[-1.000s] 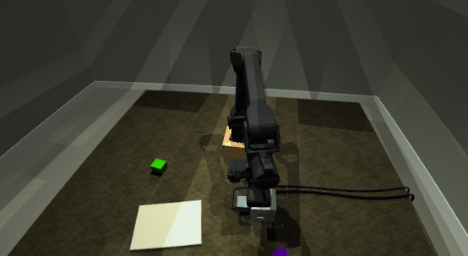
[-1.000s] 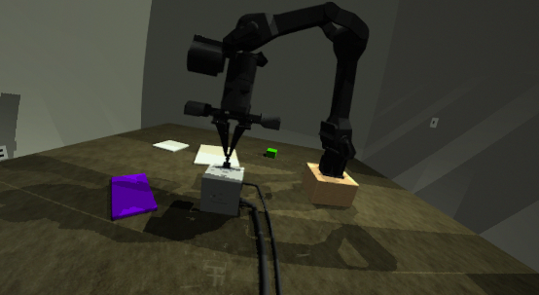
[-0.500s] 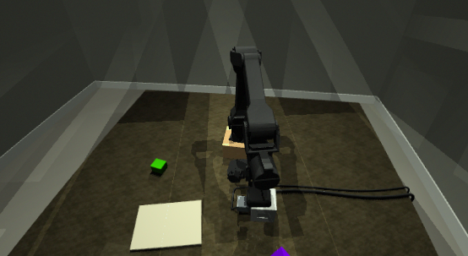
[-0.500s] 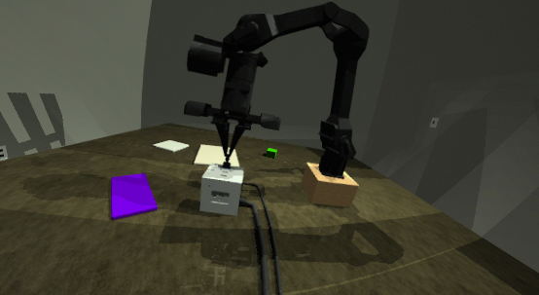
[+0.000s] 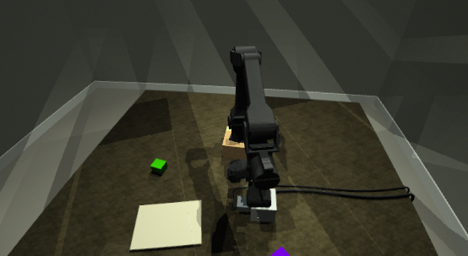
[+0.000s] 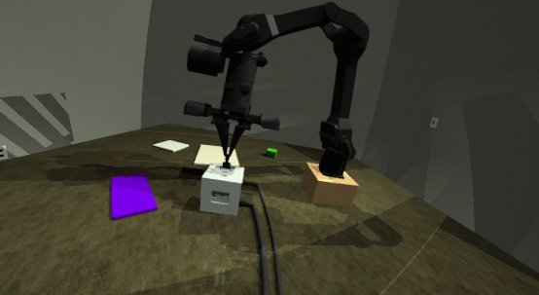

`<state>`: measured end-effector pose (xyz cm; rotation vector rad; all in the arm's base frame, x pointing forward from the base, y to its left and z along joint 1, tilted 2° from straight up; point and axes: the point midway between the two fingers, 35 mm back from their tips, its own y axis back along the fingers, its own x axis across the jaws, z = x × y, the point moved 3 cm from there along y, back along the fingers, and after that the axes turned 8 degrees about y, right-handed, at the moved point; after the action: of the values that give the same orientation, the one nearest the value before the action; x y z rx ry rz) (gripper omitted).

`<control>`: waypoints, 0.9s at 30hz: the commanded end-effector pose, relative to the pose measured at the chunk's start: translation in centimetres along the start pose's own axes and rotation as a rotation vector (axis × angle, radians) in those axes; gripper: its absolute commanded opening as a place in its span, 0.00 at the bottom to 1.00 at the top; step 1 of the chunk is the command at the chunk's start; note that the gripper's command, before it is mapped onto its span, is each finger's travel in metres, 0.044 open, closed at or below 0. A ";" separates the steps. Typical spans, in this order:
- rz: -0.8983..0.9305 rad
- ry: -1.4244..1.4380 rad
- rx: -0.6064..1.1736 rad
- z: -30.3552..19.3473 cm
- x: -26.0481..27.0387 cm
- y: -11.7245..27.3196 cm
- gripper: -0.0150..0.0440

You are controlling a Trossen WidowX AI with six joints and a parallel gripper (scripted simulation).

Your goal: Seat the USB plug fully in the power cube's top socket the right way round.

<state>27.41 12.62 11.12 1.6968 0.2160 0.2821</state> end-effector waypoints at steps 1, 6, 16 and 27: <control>-0.004 0.003 0.000 0.0 0.0 -0.3 0.25; -0.004 0.003 0.000 0.0 0.0 -0.3 0.25; -0.004 0.003 0.000 0.0 0.0 -0.3 0.25; 0.001 0.000 0.001 0.0 0.0 0.0 0.39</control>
<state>27.42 12.64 11.09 1.6976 0.2158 0.2826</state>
